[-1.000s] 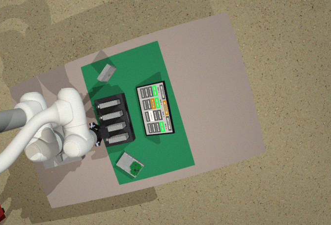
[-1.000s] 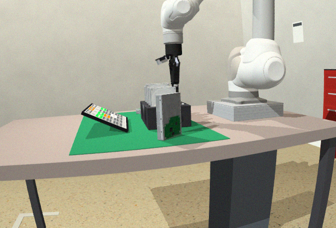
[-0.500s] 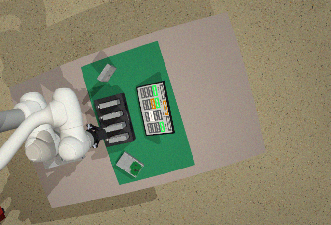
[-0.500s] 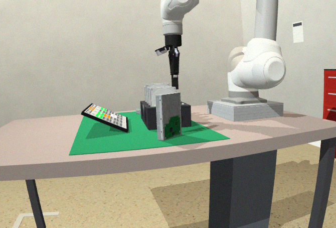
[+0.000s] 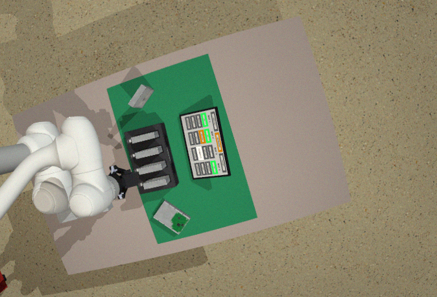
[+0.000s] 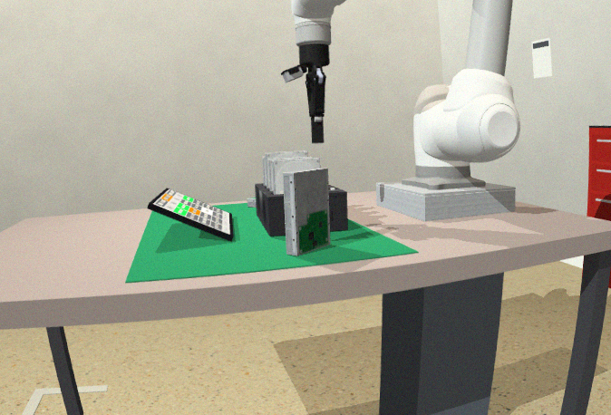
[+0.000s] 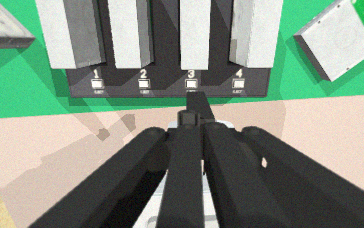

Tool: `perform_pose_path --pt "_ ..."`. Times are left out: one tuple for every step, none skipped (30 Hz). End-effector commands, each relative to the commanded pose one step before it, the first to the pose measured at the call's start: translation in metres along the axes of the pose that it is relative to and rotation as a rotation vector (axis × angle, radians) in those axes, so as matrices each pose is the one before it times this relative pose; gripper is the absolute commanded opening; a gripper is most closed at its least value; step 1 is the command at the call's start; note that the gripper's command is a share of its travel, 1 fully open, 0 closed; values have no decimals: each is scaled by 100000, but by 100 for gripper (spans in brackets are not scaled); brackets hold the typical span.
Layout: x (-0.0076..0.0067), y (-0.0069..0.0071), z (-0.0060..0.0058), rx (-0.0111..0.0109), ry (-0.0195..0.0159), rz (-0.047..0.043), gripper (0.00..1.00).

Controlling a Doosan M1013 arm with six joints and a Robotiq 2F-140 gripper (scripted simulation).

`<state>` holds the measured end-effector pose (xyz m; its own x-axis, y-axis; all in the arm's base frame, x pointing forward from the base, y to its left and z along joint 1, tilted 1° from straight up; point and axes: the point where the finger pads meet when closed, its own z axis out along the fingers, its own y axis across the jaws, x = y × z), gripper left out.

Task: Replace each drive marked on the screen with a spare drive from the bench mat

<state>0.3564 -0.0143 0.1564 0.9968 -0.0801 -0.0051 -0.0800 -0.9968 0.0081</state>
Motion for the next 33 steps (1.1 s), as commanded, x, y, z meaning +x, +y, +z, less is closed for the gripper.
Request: perform_pose_path --pt "28 -6 -614 37 46 10 10" --pt "0 0 -89 0 0 0 10" --pt "0 0 -63 0 0 0 10" --pt "0 0 0 0 0 0 10" --pt "0 0 0 0 0 0 10" --pt "0 0 -40 0 0 0 10" --pt "0 0 -22 0 0 0 10" --pt "0 0 -8 0 0 0 10" --pt "0 0 -1 0 0 0 10" --pt "3 0 0 0 0 68 10" --pt "22 0 -2 0 0 445 10" --pt "56 1 -4 0 0 1121 10" --pt "101 0 -8 0 0 2017 10" --pt "154 -3 -11 1 0 3062 10" --pt "211 -11 -14 1 0 4190 10" --pt "268 -25 -17 1 0 5340 10" --pt "322 -48 -19 2 0 6462 10" --pt "371 -80 -19 2 0 7509 10" --pt "409 -121 -18 2 0 8442 10" --pt "435 -170 -16 114 -18 4710 10" --pt "0 0 0 0 0 0 10" --pt "0 0 0 0 0 0 10" --pt "456 -204 -12 -107 28 14358 10" --pt "440 -279 -8 374 -113 5008 10" --pt "435 -308 -2 382 -129 4241 10" --pt "422 -327 4 296 -104 4931 10" --pt "397 -341 10 274 -98 5203 10" --pt "363 -347 15 273 -102 5255 10" --pt "323 -343 19 261 -104 5242 10" --pt "279 -329 22 242 -102 5226 10" --pt "232 -306 23 217 -97 5216 10" --pt "186 -273 23 188 -88 5209 10" --pt "142 -234 20 154 -74 5201 10"
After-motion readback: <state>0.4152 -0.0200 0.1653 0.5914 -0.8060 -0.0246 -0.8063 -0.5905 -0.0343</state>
